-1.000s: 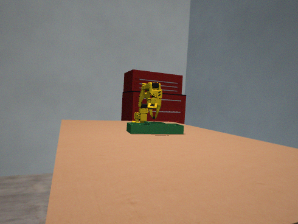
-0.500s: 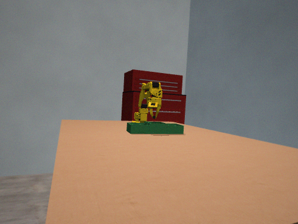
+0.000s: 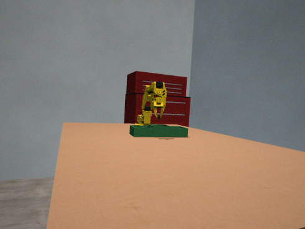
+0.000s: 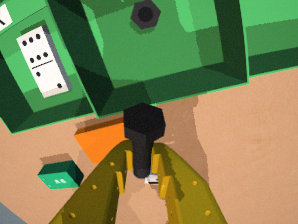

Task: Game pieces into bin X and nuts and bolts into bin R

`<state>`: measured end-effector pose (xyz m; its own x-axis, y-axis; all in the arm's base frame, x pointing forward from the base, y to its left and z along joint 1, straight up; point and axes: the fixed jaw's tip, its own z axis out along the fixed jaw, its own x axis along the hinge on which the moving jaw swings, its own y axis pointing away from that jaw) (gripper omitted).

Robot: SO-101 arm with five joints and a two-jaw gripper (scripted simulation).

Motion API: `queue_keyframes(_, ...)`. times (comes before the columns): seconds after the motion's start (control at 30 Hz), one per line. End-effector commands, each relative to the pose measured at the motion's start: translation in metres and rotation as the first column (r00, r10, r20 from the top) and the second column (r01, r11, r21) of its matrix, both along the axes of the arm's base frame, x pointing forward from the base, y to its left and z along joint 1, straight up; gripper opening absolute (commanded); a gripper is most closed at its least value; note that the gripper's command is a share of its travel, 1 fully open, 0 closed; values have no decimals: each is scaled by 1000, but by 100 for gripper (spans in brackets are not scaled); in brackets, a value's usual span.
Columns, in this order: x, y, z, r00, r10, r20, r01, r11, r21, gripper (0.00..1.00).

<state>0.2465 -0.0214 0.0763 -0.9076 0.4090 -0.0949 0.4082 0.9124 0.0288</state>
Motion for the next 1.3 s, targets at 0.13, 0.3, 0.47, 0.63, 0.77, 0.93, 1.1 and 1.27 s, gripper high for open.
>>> queue_keyframes(0.13,7,-4,13,998,25,58,-24,1000,-11,0)
queue_keyframes(0.3,8,-4,13,998,27,60,-26,1000,-12,0)
queue_keyframes(0.47,8,-4,13,998,32,62,-31,999,-13,0)
queue_keyframes(0.63,11,-4,13,996,54,70,-53,998,-18,0)
queue_keyframes(0.77,13,-4,13,995,68,76,-67,998,-22,0)
queue_keyframes(0.93,18,-5,13,990,108,90,-105,994,-33,0)
queue_keyframes(1.1,22,-6,13,985,140,102,-137,990,-43,0)
queue_keyframes(1.27,23,-6,13,982,154,106,-149,988,-47,0)
